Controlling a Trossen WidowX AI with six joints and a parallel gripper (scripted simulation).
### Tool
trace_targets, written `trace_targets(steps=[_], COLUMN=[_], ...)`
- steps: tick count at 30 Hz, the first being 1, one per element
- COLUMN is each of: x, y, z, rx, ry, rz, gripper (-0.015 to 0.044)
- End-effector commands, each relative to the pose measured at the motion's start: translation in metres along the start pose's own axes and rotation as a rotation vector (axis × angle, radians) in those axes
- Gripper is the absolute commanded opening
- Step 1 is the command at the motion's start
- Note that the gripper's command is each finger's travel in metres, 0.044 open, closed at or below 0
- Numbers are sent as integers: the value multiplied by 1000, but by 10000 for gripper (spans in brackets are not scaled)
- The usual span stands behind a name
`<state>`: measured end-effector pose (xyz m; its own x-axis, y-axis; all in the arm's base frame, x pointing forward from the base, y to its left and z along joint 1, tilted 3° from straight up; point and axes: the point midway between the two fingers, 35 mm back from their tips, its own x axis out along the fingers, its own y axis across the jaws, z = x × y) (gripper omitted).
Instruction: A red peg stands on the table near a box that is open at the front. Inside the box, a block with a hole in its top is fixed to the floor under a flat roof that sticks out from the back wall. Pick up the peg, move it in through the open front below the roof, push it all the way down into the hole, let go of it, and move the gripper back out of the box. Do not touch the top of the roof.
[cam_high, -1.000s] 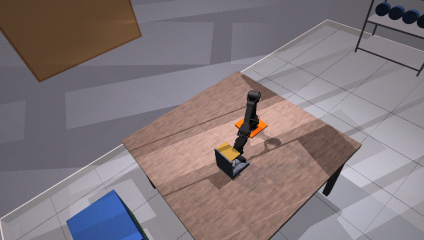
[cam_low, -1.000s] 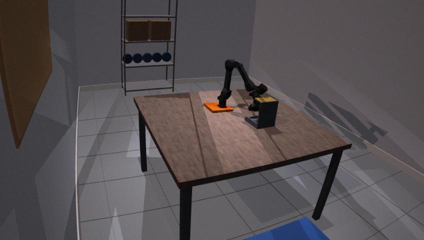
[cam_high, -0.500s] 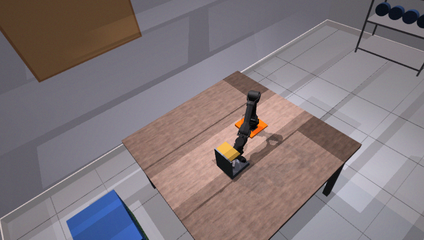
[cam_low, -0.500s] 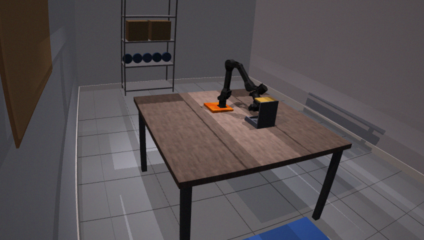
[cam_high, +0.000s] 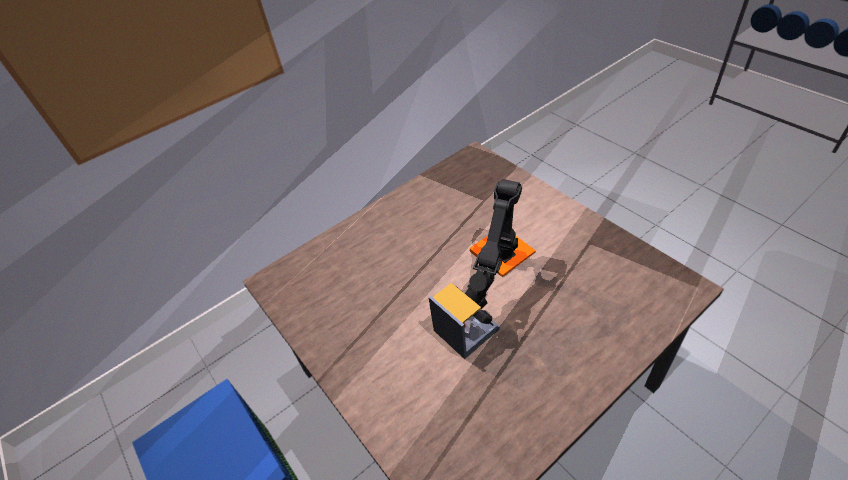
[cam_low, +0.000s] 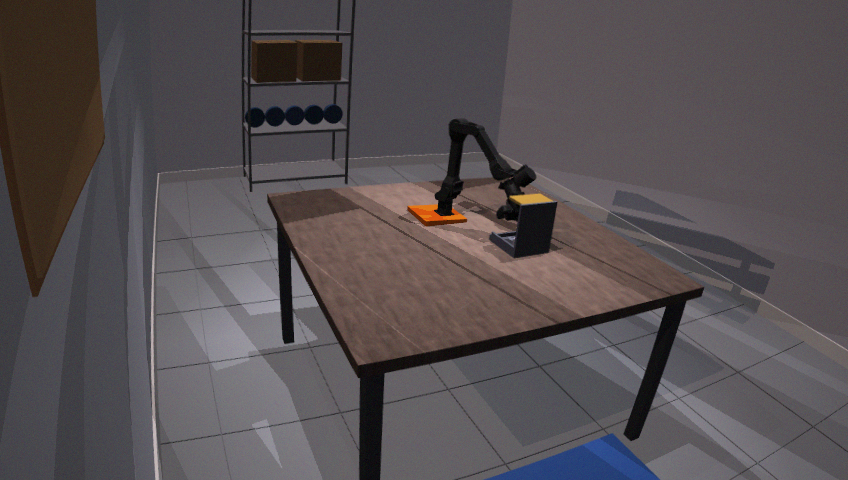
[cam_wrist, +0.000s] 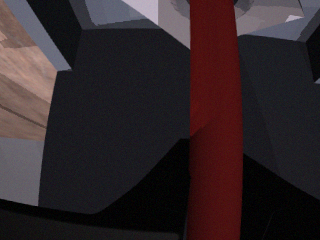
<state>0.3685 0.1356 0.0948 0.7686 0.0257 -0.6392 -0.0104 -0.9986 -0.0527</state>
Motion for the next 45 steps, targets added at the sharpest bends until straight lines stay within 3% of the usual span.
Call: trace_targets(steps=[1,45], x=[-5,12], y=[-1,0], z=[-9,11], rx=[-3,-6], ry=[4,-3], rz=[-5,-3], gripper=[0,0])
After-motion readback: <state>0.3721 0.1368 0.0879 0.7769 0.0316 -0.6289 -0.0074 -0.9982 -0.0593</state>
